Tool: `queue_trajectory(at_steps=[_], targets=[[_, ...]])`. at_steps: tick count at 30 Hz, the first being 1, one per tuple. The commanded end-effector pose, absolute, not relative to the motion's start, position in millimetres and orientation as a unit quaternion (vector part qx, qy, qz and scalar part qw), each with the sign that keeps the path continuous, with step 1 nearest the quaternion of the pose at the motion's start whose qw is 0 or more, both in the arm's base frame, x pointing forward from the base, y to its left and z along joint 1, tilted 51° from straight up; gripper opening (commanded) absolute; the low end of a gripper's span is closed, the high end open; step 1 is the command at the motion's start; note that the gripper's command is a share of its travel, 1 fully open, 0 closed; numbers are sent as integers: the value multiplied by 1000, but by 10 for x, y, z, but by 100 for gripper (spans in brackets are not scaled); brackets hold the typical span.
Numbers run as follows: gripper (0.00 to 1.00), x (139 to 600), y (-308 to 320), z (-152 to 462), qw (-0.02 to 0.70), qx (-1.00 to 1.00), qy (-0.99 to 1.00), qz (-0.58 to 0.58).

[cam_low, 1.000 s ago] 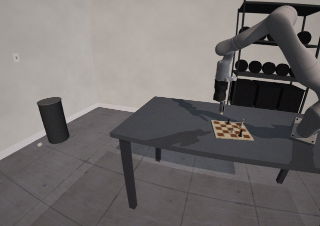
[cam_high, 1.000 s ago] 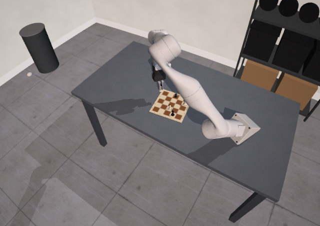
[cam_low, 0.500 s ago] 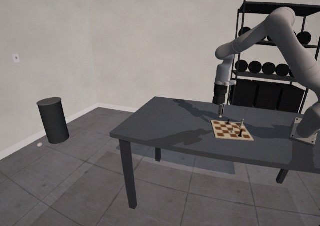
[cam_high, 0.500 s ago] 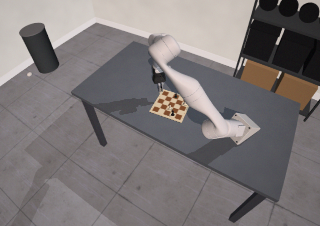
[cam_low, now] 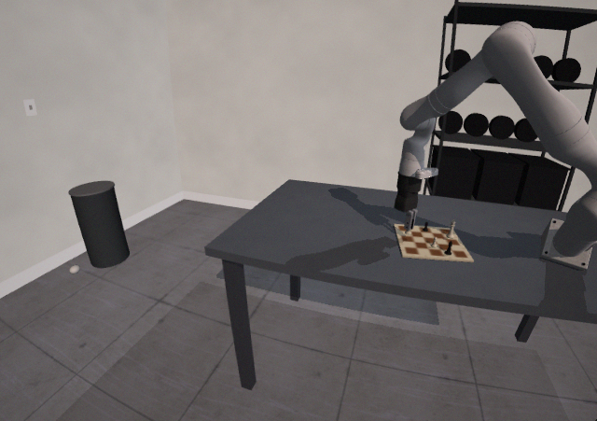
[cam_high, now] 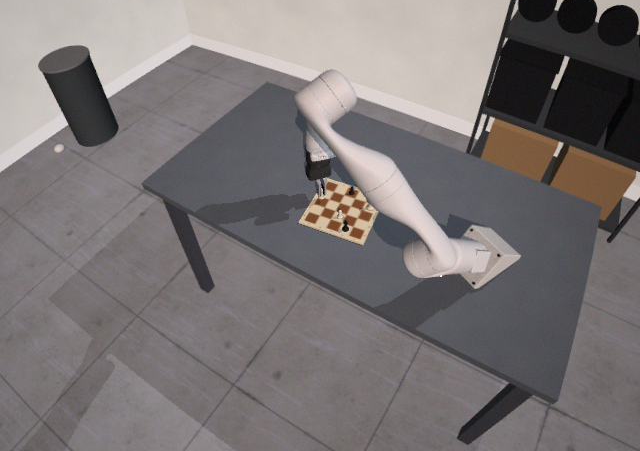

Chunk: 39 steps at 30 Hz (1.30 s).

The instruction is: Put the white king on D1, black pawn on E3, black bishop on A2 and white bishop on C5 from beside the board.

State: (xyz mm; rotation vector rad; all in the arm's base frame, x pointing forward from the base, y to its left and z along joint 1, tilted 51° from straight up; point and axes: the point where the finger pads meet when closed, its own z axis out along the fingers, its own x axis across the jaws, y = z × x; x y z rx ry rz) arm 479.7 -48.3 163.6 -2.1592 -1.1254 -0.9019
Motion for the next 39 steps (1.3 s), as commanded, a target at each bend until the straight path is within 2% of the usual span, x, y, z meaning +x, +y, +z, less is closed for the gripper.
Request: queue_trajectory(at_steps=[1,39], targets=[[0,4836,-362,1569,273,-797,-421,-337],[0,4847,-336,1545,273,-797,-421,-337]])
